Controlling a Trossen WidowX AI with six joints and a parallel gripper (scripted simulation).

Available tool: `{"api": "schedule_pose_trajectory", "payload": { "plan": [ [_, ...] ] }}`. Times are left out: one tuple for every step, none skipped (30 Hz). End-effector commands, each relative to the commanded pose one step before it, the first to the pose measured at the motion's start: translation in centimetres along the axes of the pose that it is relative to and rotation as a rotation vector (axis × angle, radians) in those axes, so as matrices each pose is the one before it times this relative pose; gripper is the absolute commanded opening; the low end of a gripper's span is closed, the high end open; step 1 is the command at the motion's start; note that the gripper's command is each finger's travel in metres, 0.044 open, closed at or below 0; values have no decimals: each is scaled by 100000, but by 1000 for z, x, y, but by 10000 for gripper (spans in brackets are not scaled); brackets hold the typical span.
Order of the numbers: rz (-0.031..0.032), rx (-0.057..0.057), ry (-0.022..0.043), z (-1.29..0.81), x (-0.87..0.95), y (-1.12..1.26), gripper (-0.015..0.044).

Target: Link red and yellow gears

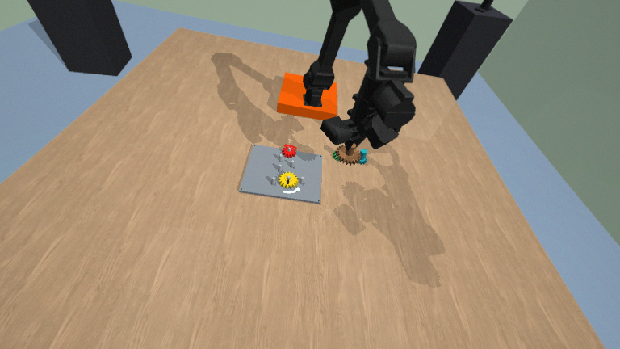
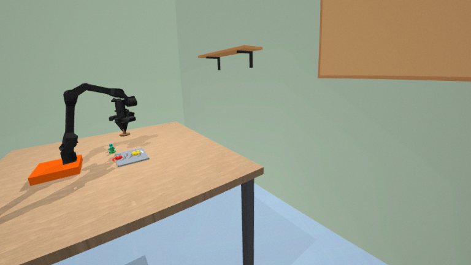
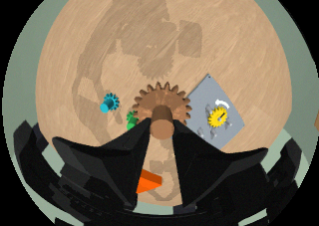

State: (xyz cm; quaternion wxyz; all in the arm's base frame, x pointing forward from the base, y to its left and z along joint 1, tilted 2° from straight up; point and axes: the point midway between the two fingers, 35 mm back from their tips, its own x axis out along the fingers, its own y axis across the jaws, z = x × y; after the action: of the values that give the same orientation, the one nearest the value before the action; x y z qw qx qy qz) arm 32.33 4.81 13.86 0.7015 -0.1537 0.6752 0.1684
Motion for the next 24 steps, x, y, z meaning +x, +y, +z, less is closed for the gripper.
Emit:
{"api": "schedule_pose_trajectory", "payload": {
  "plan": [
    [-61, -540, -695, -62, -1090, 34, 0],
    [0, 9, 9, -42, -245, 14, 0],
    [1, 9, 9, -44, -245, 15, 0],
    [1, 9, 9, -46, -245, 15, 0],
    [1, 9, 9, -48, -244, 16, 0],
    [1, 9, 10, -50, -244, 17, 0],
    [3, 12, 14, -52, -243, 18, 0],
    [3, 13, 16, -55, -242, 18, 0],
    [5, 16, 20, -57, -241, 19, 0],
    [5, 16, 20, -59, -241, 20, 0],
    [5, 16, 20, -61, -241, 21, 0],
    [5, 16, 21, -63, -241, 21, 0],
    [4, 13, 17, -54, -199, 18, 0],
    [3, 8, 10, -33, -119, 11, 0],
    [1, 3, 3, -11, -40, 4, 0],
    [-5, 0, 2, -14, 25, -38, 0],
    [-14, 0, 5, -43, 74, -112, 0],
    [-23, 0, 9, -73, 124, -187, 0],
    [-28, -1, 11, -90, 149, -224, 0],
    [-27, -1, 11, -93, 149, -223, 0],
    [-27, -1, 12, -95, 149, -222, 0],
    [-27, -1, 12, -98, 149, -221, 0],
    [-27, -1, 12, -100, 150, -219, 0],
    [-26, -1, 12, -103, 150, -218, 0]
  ]
}}
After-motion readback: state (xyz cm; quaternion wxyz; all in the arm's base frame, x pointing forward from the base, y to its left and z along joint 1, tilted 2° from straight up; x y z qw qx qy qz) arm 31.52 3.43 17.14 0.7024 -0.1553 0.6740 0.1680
